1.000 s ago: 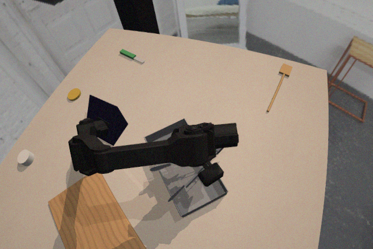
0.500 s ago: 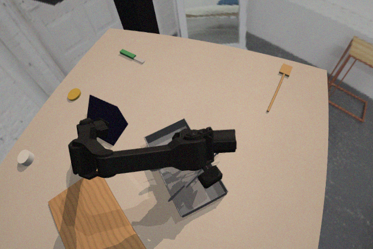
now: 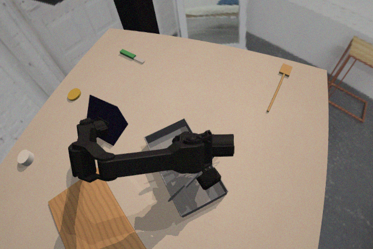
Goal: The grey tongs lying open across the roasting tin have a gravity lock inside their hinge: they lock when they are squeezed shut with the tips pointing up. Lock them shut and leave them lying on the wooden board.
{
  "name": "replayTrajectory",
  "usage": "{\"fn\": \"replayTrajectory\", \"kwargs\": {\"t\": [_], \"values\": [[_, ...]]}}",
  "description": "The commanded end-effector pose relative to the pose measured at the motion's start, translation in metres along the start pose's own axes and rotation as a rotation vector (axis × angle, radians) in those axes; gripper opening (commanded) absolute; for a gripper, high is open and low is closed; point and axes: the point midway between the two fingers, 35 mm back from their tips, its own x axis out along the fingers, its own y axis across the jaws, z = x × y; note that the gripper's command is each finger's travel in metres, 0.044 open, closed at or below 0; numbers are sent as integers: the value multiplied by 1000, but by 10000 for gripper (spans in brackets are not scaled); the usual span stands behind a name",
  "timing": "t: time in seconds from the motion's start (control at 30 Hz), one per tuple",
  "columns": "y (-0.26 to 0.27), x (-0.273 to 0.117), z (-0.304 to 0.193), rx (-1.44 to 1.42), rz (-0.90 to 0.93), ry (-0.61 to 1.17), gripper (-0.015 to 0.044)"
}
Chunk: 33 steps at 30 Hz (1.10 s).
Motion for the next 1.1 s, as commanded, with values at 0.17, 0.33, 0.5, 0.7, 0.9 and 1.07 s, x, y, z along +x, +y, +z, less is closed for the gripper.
{"fn": "replayTrajectory", "kwargs": {"t": [0.17,0.33,0.5,0.7,0.9,1.07], "values": [[0,-1,1,-1,-1,-1,315],[0,-1,1,-1,-1,-1,281],[0,-1,1,-1,-1,-1,248],[0,-1,1,-1,-1,-1,208],[0,-1,1,-1,-1,-1,168],[0,-1,1,-1,-1,-1,135]]}}
